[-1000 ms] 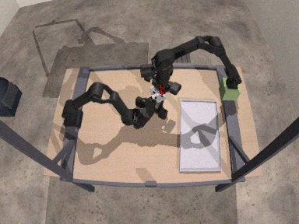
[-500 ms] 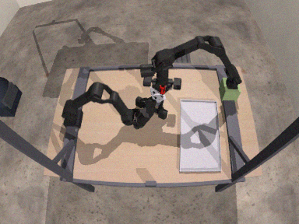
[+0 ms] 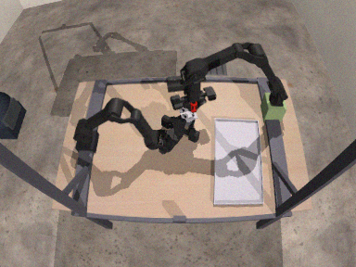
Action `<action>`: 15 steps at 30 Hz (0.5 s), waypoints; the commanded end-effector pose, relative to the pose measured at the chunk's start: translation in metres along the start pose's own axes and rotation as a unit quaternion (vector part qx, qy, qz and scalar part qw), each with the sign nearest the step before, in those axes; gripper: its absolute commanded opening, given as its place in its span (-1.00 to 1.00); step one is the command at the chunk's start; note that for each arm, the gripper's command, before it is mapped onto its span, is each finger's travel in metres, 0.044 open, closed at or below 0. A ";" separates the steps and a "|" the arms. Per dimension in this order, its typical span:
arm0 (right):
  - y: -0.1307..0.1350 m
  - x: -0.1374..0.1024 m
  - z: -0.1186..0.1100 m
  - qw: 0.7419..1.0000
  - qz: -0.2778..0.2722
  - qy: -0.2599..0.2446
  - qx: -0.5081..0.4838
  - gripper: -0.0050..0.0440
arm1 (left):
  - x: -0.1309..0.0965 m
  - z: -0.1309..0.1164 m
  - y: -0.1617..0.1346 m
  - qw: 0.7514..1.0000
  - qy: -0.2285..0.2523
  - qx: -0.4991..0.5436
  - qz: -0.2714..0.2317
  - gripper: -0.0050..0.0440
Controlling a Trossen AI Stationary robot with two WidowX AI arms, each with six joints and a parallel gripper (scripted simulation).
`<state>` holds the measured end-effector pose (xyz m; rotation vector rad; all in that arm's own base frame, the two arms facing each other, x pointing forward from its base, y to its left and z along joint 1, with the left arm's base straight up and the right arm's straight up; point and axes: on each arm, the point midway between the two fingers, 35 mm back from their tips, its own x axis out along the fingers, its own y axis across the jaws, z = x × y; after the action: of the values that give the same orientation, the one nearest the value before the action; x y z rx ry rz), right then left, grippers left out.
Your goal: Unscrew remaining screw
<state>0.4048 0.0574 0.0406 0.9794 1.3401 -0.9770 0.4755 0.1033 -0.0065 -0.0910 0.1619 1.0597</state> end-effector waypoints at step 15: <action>0.004 -0.006 0.000 0.967 0.008 -0.003 -0.256 -0.27 | 0.002 0.011 -0.003 1.000 -0.007 -0.013 -0.001 0.20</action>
<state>0.4051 0.0573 0.0407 0.6183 1.4803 -0.6162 0.4755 0.1033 -0.0065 -0.0910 0.1619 1.0597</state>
